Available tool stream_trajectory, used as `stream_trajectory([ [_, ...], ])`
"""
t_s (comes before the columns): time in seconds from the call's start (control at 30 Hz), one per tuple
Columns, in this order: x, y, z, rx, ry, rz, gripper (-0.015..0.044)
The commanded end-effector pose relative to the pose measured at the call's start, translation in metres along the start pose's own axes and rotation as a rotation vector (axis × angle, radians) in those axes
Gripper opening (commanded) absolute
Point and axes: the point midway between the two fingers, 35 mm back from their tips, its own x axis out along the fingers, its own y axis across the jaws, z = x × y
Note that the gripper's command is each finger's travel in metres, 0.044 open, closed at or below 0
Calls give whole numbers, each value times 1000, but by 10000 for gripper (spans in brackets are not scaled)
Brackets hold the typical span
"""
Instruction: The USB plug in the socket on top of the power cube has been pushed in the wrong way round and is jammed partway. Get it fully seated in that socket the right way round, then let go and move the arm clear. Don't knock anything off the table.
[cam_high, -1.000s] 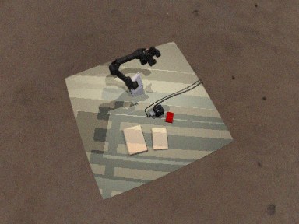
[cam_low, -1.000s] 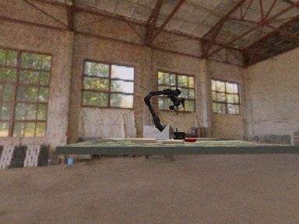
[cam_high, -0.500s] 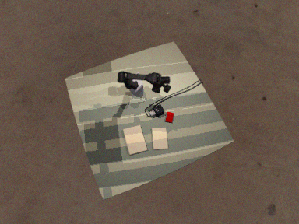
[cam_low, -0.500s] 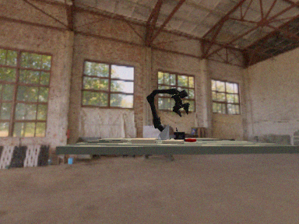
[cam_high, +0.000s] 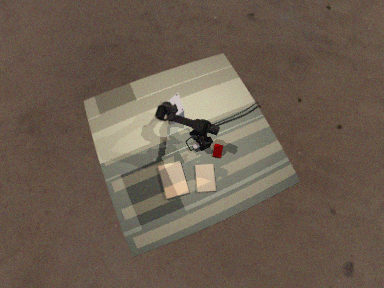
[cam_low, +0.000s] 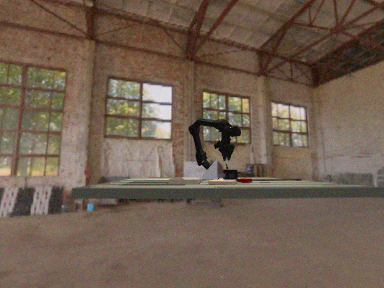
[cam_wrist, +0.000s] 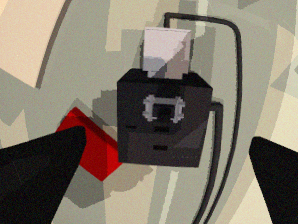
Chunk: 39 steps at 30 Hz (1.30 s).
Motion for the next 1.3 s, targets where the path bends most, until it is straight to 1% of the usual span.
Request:
stream_trajectory([
  [0.0,2,3,1,5,-15,3,440],
  [1.2,32,3,2,6,-16,3,440],
  [1.27,30,3,2,10,-11,1,387],
])
